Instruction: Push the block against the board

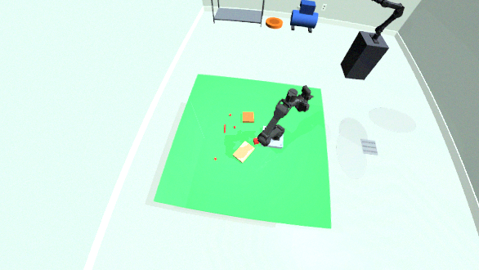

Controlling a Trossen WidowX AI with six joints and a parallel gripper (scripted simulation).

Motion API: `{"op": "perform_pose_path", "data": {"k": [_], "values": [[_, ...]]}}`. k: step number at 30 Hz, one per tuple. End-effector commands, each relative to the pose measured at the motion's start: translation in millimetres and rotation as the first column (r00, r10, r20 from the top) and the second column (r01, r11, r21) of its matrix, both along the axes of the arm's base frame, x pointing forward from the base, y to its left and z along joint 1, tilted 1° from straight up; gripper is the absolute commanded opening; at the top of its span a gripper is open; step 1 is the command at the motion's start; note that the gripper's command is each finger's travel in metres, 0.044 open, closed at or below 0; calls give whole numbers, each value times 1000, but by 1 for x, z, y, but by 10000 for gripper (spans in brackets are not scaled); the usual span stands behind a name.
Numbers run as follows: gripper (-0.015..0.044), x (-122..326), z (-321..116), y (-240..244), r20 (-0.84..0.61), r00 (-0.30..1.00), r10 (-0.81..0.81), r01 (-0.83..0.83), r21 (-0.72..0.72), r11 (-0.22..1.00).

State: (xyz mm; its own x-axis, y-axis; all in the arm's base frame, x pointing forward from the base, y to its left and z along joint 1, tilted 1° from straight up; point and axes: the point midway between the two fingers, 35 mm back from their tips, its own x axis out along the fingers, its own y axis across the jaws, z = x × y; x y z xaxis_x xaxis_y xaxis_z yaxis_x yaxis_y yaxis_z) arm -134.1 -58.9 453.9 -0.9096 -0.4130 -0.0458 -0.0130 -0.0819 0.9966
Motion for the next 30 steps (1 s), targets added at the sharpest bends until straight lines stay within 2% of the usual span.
{"op": "perform_pose_path", "data": {"k": [1,8,15,30], "values": [[0,-4,-10,-18,20,998,61,-62,60,996],[0,-8,-24,-57,60,982,180,-188,181,965],[0,-4,-45,-106,117,938,328,-348,318,882],[0,41,-105,-200,280,749,601,-645,518,562]]}}
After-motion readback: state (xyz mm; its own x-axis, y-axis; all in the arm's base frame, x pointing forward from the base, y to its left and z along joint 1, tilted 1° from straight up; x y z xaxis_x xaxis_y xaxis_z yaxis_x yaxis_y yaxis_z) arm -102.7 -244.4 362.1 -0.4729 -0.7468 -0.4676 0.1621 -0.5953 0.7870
